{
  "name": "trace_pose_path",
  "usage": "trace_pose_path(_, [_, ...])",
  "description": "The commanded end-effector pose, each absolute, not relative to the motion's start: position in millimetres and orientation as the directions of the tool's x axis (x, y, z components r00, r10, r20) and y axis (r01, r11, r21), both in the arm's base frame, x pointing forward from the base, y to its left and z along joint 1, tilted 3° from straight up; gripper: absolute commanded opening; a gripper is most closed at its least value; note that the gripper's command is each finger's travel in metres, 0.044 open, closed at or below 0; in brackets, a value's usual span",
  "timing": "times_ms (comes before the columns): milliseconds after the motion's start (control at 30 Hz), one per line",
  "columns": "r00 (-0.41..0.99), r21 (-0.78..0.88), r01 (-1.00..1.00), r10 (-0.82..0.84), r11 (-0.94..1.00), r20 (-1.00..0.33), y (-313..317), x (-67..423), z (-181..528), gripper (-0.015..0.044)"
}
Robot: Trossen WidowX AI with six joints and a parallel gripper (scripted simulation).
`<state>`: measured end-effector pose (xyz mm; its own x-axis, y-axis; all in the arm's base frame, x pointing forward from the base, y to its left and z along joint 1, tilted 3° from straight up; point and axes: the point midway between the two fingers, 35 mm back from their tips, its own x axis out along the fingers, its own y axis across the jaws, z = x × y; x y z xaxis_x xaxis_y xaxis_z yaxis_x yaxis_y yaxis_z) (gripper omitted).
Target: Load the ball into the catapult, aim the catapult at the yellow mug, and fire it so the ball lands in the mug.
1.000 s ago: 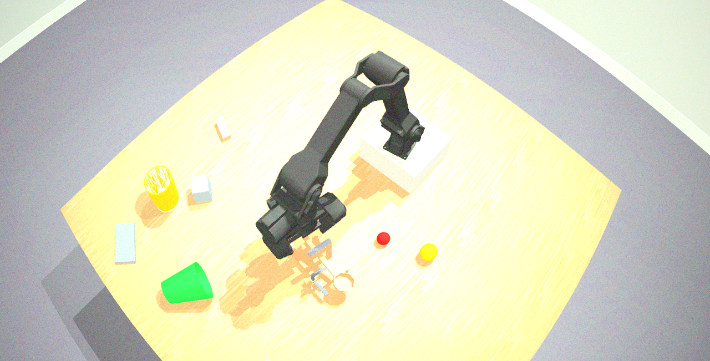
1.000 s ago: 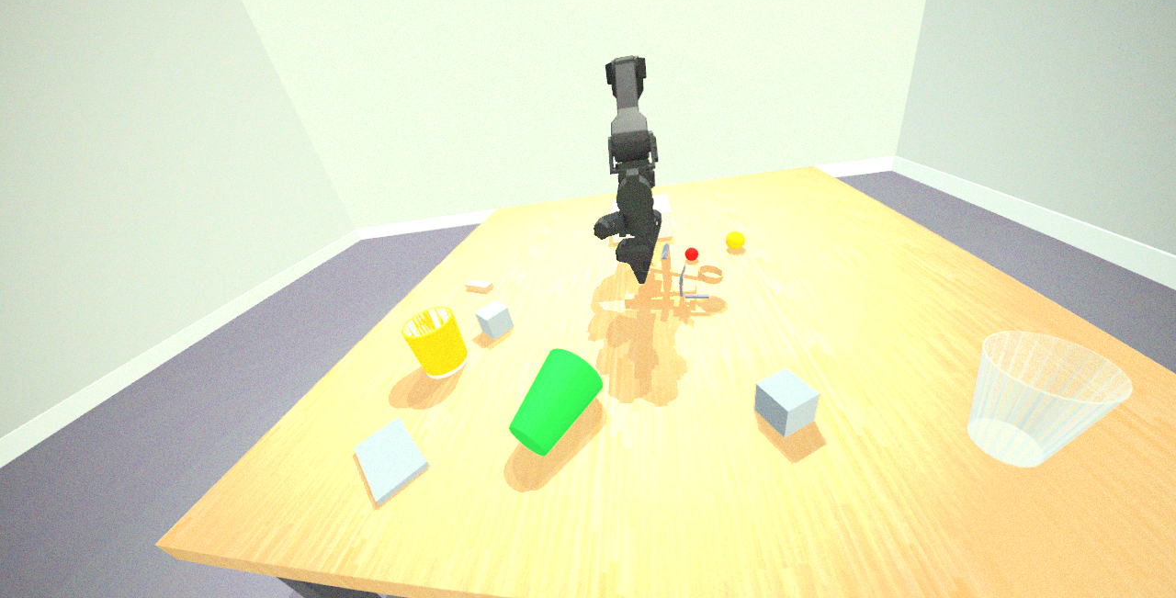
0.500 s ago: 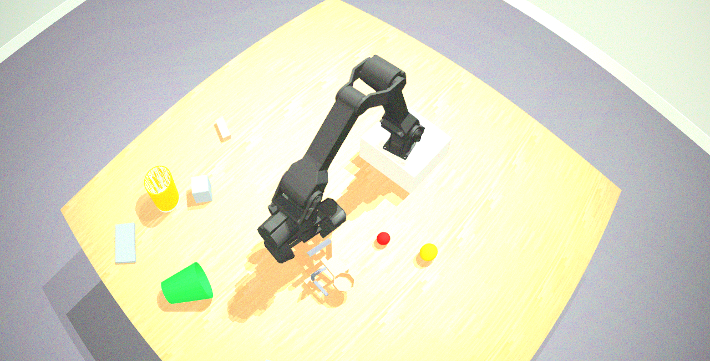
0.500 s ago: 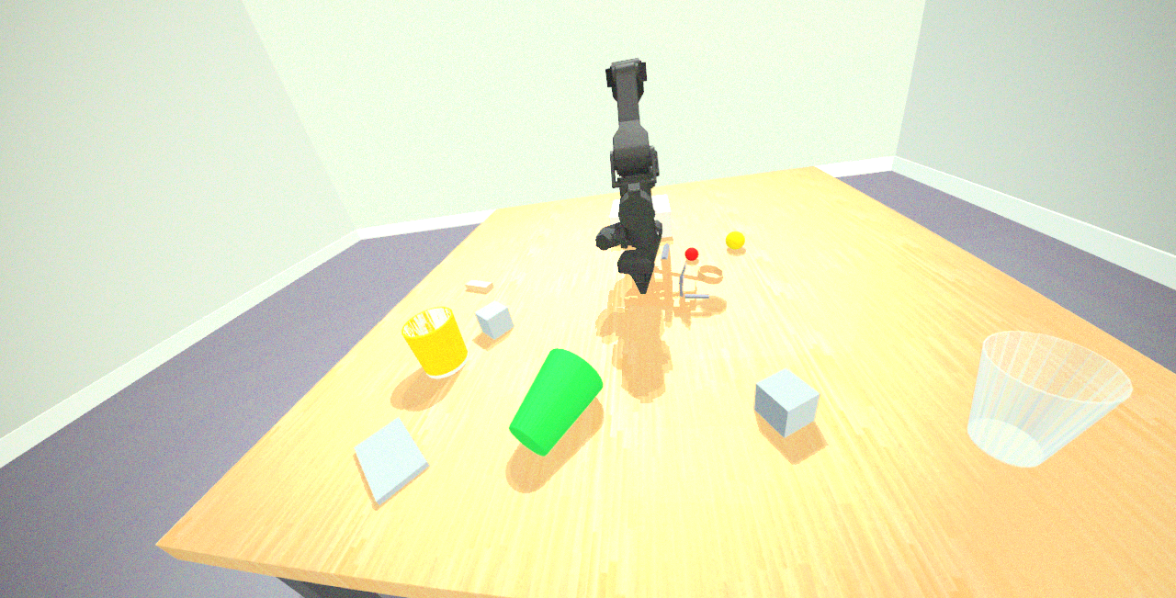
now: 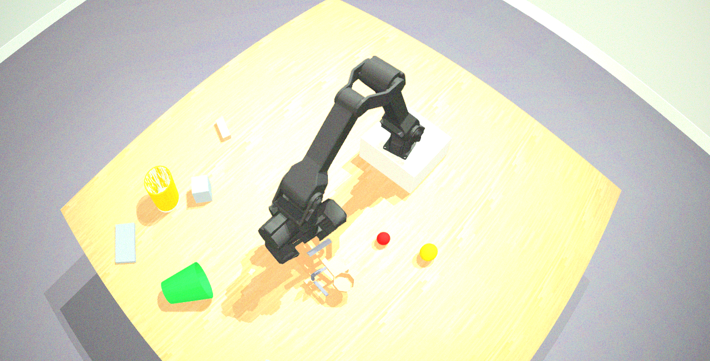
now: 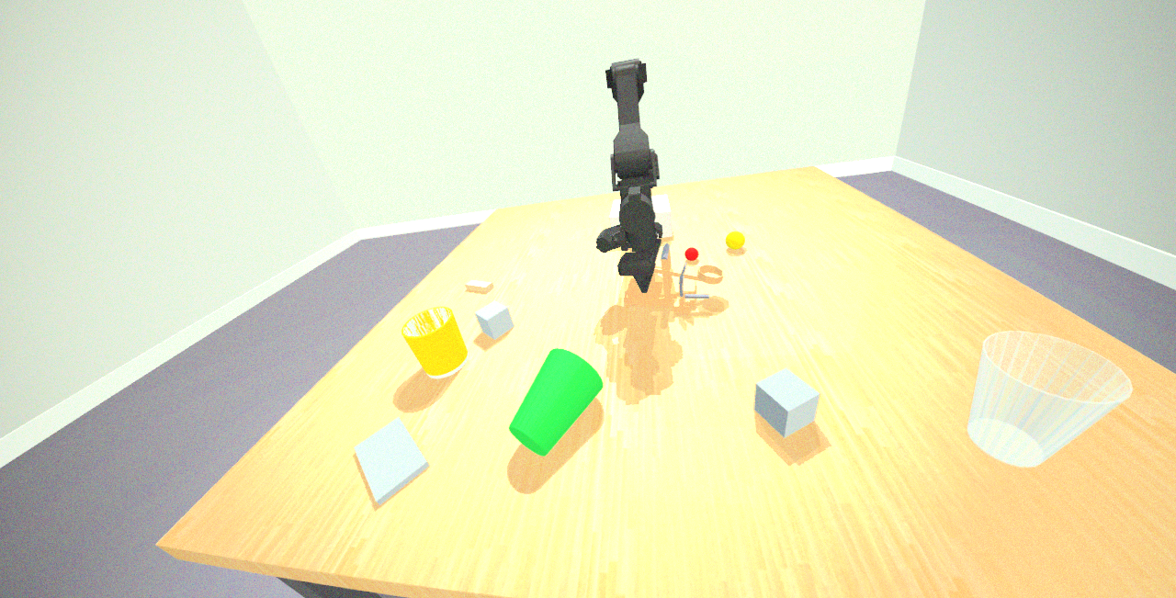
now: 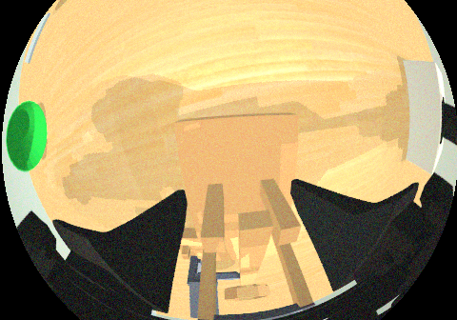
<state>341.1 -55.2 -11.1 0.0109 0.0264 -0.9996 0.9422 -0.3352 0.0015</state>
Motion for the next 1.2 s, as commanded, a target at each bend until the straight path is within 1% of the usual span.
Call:
trace_pose_path(0, [0.011,0.002,0.942,0.026,-0.335,-1.0,-55.2,341.2,-11.0,0.023])
trace_pose_path(67, [0.011,0.002,0.942,0.026,-0.335,-1.0,-55.2,341.2,-11.0,0.0177])
trace_pose_path(300, [0.011,0.002,0.942,0.026,-0.335,-1.0,-55.2,341.2,-11.0,0.0131])
trace_pose_path(367, [0.01,0.0,0.942,0.027,-0.335,-1.0,-55.5,341.6,0.0,0.0078])
trace_pose_path(467, [0.005,-0.004,0.942,0.028,-0.335,-1.0,-56.1,340.1,36.3,0.0])
trace_pose_path(600, [0.005,-0.005,0.942,0.028,-0.335,-1.0,-56.1,339.8,39.1,0.0])
trace_pose_path(667, [0.005,-0.003,0.949,0.026,-0.315,-1.0,-66.3,338.4,38.9,0.0])
trace_pose_path(800, [0.005,0.002,0.981,0.018,-0.193,-1.0,-124.4,324.0,37.9,0.0])
trace_pose_path(933, [0.002,0.002,0.998,0.01,-0.059,-1.0,-183.5,298.5,36.8,0.0])
trace_pose_path(1167, [-0.004,-0.004,0.994,0.003,0.113,-1.0,-251.3,252.8,35.4,0.0])
